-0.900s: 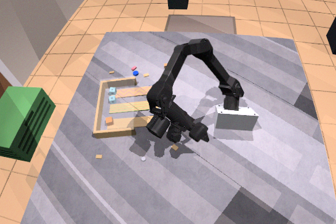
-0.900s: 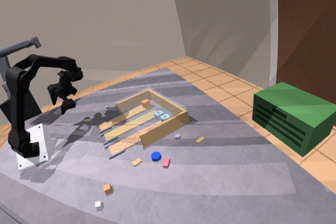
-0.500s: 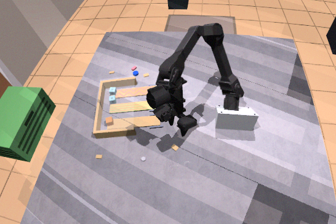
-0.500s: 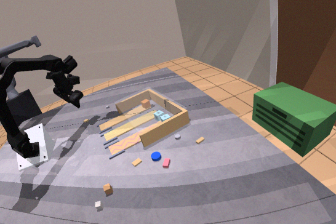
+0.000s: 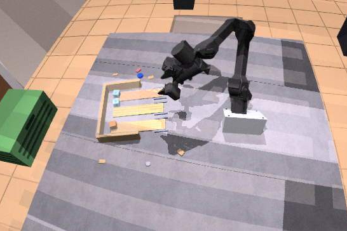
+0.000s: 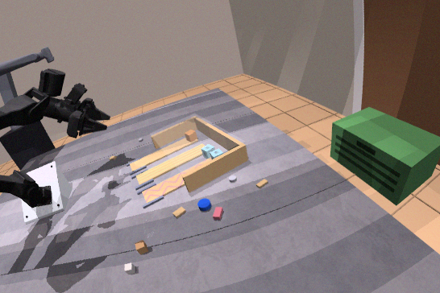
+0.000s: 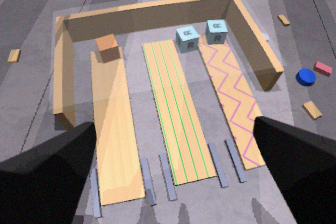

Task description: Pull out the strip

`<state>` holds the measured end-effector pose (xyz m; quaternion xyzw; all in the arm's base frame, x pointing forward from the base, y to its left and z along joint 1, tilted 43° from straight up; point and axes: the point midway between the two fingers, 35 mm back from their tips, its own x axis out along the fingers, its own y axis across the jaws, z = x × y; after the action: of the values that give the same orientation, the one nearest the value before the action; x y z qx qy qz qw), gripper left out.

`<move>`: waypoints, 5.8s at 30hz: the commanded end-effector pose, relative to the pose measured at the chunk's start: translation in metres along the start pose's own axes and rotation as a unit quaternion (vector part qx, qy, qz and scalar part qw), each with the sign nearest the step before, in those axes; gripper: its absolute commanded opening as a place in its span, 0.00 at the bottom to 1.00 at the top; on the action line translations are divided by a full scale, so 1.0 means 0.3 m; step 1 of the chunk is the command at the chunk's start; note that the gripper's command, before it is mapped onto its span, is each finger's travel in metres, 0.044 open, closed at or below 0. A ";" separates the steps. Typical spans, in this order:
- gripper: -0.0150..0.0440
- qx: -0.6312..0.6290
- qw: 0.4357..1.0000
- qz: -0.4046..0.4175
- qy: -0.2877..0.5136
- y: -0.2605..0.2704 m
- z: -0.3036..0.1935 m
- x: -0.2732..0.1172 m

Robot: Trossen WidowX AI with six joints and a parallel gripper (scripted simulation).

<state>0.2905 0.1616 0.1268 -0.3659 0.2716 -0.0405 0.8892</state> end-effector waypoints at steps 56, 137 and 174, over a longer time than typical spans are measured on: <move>0.25 -0.076 0.896 0.032 0.436 -0.432 -0.193 0.493; 0.25 -0.076 0.896 0.030 0.436 -0.448 -0.308 0.589; 0.25 -0.077 0.896 0.030 0.436 -0.458 -0.347 0.553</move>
<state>0.4029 -0.0422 0.0853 -0.3712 0.6395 -0.1466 0.6572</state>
